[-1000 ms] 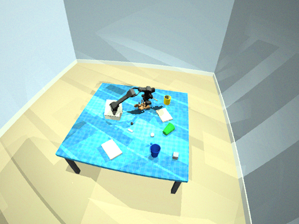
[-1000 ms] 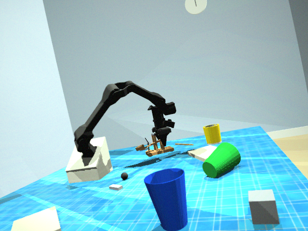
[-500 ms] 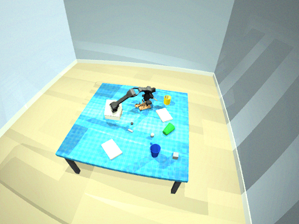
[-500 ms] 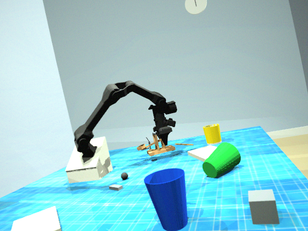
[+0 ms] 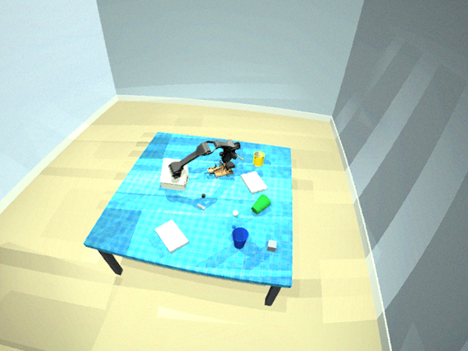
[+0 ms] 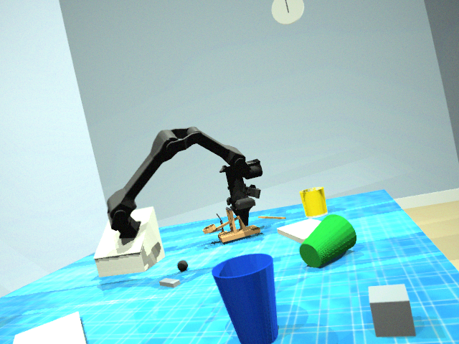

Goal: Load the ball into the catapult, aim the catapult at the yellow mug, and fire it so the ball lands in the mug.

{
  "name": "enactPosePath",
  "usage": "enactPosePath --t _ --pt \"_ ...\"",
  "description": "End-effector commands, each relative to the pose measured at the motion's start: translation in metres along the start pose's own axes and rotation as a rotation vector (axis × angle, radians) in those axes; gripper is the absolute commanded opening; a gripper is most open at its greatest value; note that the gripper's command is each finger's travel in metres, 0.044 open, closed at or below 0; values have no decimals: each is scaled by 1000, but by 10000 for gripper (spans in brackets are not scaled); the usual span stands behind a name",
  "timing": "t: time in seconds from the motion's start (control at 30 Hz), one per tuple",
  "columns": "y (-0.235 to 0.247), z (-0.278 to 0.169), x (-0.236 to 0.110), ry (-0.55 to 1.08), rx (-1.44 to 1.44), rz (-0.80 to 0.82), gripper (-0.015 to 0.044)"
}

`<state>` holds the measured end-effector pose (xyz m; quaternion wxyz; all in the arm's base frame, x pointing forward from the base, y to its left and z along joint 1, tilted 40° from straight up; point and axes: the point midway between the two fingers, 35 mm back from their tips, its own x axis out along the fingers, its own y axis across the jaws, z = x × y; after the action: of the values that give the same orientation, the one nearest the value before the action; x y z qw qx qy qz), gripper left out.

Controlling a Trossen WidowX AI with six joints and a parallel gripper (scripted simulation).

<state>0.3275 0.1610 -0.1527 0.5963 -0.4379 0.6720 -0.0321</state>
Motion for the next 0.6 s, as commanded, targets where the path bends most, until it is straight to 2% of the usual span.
enactPosePath --t 0.0,0.27,0.57 --pt "1 1 4 -8 -6 -4 0" --pt "0 0 5 0 0 0 0" --pt "0 0 5 0 0 0 236"
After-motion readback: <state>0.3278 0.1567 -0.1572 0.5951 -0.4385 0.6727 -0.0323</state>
